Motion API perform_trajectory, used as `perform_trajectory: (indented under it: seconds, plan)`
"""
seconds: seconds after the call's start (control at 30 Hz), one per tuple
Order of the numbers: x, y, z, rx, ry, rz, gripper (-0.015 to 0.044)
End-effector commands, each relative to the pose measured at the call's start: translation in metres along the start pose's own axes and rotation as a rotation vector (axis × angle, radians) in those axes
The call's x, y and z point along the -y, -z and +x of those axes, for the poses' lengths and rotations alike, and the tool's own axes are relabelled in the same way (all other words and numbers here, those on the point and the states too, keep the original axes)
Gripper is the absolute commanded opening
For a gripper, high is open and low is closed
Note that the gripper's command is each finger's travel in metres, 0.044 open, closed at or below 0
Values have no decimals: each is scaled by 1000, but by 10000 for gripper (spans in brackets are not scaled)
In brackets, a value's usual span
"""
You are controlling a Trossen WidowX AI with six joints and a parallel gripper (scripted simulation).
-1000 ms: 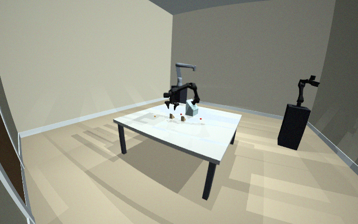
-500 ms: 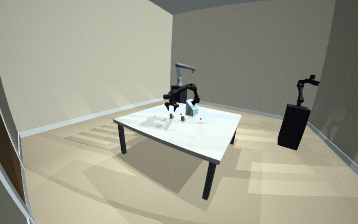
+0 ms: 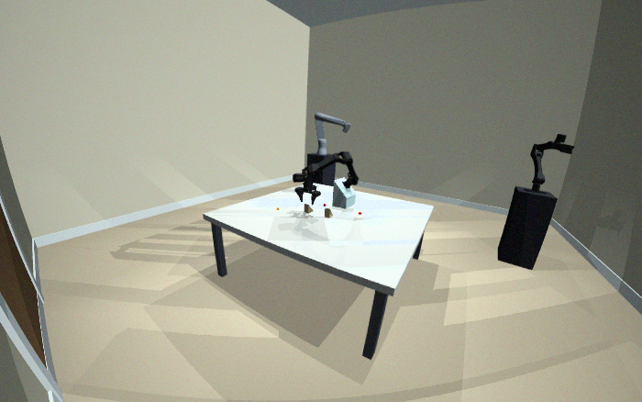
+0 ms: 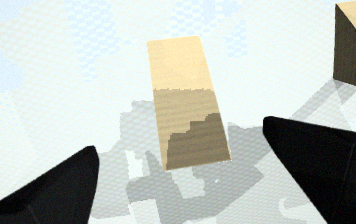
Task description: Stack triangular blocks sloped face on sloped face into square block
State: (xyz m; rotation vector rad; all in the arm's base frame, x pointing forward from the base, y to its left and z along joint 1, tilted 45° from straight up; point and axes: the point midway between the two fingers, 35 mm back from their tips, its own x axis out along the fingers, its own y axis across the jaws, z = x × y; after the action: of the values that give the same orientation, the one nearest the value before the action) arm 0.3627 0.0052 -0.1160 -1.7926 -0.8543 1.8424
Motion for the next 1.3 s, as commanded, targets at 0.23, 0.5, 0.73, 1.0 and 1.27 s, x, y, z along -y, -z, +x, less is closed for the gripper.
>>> perform_trajectory:
  seconds: [0.23,0.5,0.73,1.0,1.27]
  plan:
    - [3,-2,22,6,8,10,440]
    - [4,-2,35,6,10,11,440]
    - [6,-3,46,6,11,11,440]
    - [8,-4,58,7,14,12,440]
    - [8,-4,58,7,14,12,256]
